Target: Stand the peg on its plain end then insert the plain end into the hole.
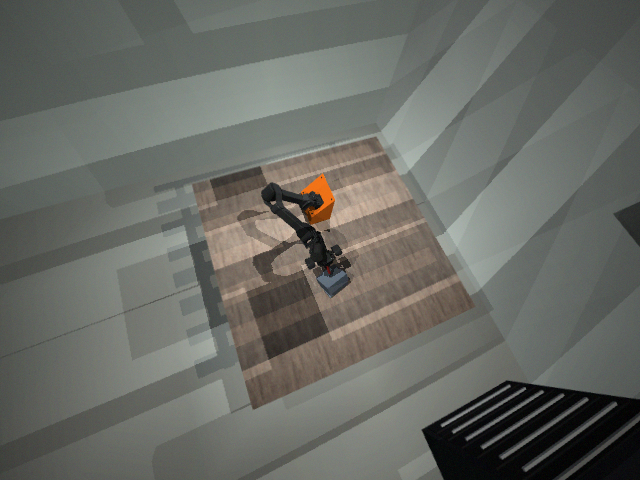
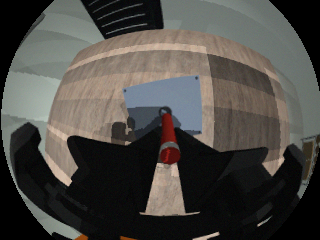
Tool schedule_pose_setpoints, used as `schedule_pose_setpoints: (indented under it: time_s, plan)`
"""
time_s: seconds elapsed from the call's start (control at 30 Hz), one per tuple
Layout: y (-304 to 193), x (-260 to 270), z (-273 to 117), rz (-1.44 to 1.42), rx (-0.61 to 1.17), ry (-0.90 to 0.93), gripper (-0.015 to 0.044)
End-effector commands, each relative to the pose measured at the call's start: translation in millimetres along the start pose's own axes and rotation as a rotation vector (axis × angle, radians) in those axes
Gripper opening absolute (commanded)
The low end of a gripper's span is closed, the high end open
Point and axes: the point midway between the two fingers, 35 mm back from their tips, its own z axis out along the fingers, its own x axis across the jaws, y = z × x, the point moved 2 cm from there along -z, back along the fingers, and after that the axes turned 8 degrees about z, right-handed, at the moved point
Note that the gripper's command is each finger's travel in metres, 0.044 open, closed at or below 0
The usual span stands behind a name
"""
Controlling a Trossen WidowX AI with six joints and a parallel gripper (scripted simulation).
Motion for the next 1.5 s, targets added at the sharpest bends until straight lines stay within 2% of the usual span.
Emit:
schedule_pose_setpoints:
  time_s: [0.0, 0.3, 1.47]
  plan:
    - [0, 1, 5, -0.002, -0.003, 0.005, 0.0000]
    - [0, 1, 18, -0.002, -0.003, 0.004, 0.0000]
    - [2, 1, 22, 0.000, 0.001, 0.000, 0.0000]
